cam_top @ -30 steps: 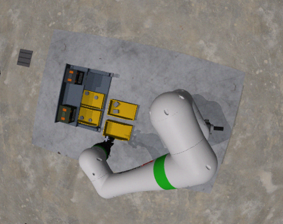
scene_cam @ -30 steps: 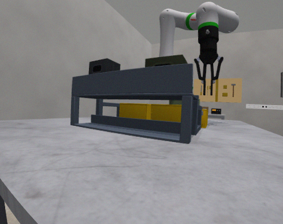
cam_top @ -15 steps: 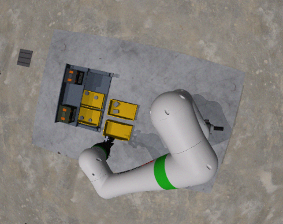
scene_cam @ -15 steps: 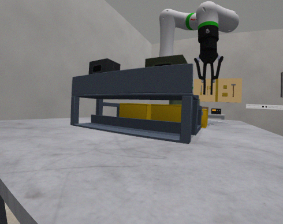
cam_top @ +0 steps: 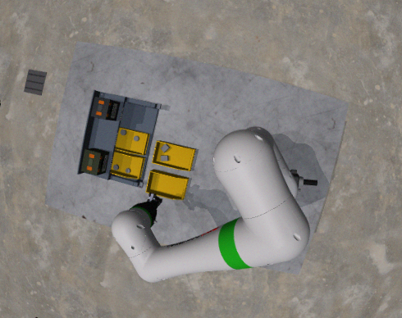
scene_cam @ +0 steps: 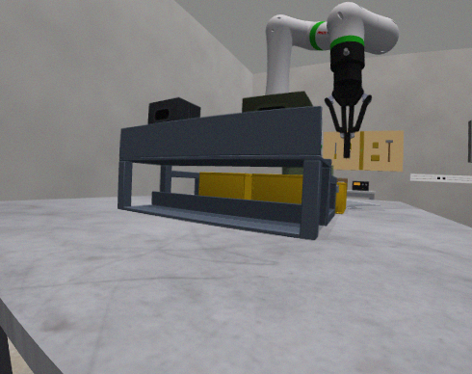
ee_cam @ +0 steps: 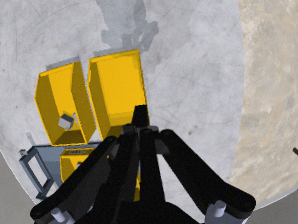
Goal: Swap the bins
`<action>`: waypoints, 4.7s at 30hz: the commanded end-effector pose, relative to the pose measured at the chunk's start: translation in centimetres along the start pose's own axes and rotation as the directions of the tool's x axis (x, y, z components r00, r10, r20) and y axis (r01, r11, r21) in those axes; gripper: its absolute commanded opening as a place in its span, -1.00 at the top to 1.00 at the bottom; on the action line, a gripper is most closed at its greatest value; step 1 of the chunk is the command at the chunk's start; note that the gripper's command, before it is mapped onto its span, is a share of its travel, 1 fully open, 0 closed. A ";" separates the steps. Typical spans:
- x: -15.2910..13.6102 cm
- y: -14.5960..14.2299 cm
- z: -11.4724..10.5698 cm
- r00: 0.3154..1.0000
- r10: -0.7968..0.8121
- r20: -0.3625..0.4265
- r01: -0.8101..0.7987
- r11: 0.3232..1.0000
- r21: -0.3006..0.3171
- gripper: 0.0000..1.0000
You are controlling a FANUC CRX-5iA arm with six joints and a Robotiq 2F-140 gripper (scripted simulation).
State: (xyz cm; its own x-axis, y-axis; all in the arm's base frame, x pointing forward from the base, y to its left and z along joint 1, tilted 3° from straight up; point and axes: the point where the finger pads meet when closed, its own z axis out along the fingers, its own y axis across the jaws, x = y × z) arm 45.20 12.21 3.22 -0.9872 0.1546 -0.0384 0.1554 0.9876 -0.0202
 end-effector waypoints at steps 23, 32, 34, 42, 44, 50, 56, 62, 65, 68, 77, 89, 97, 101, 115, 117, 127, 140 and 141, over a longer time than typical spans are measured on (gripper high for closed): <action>0.2 -13.6 -1.1 1.000 -0.001 0.002 0.001 1.000 0.000 0.80; 0.2 -13.6 -1.1 1.000 -0.001 0.002 0.001 1.000 0.000 0.53; 0.2 -13.6 -1.1 1.000 -0.001 0.002 0.001 1.000 0.000 0.53; 0.2 -13.6 -1.1 1.000 -0.001 0.002 0.001 1.000 0.000 0.53; 0.2 -13.6 -1.1 1.000 -0.001 0.002 0.001 1.000 0.000 0.53; 0.2 -13.6 -1.1 1.000 -0.001 0.002 0.001 1.000 0.000 0.53; 0.2 -13.6 -1.1 1.000 -0.001 0.002 0.001 1.000 0.000 0.53; 0.2 -13.6 -1.1 1.000 -0.001 0.002 0.001 1.000 0.000 0.53; 0.2 -13.6 -1.0 1.000 -0.001 0.002 0.001 1.000 0.000 0.53; 0.2 -13.6 -0.8 1.000 -0.001 0.002 0.001 1.000 -0.001 0.53; 0.1 -13.6 -0.1 1.000 -0.001 0.002 0.001 1.000 -0.001 0.53; 0.1 -13.6 1.7 1.000 -0.001 0.002 0.001 1.000 -0.001 0.53; 0.1 -13.6 3.4 1.000 -0.001 0.002 0.001 1.000 -0.001 0.53; 0.0 -13.6 4.1 1.000 -0.001 0.002 0.001 1.000 -0.001 0.53; 0.0 -13.6 5.5 1.000 -0.001 0.002 0.001 1.000 -0.001 0.53; 0.0 -13.6 5.6 1.000 -0.001 0.002 0.001 1.000 -0.001 0.53; 0.0 -13.6 5.7 1.000 -0.001 0.002 0.001 1.000 -0.001 0.53; 0.0 -13.6 5.7 1.000 -0.001 0.002 0.001 1.000 -0.001 0.53; 0.0 -13.6 5.7 1.000 -0.001 0.002 0.001 1.000 -0.001 0.53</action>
State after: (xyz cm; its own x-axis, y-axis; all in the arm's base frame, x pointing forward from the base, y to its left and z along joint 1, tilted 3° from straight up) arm 43.21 -1.38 -2.25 -0.9874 0.1535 -0.0384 0.1543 0.9878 -0.0199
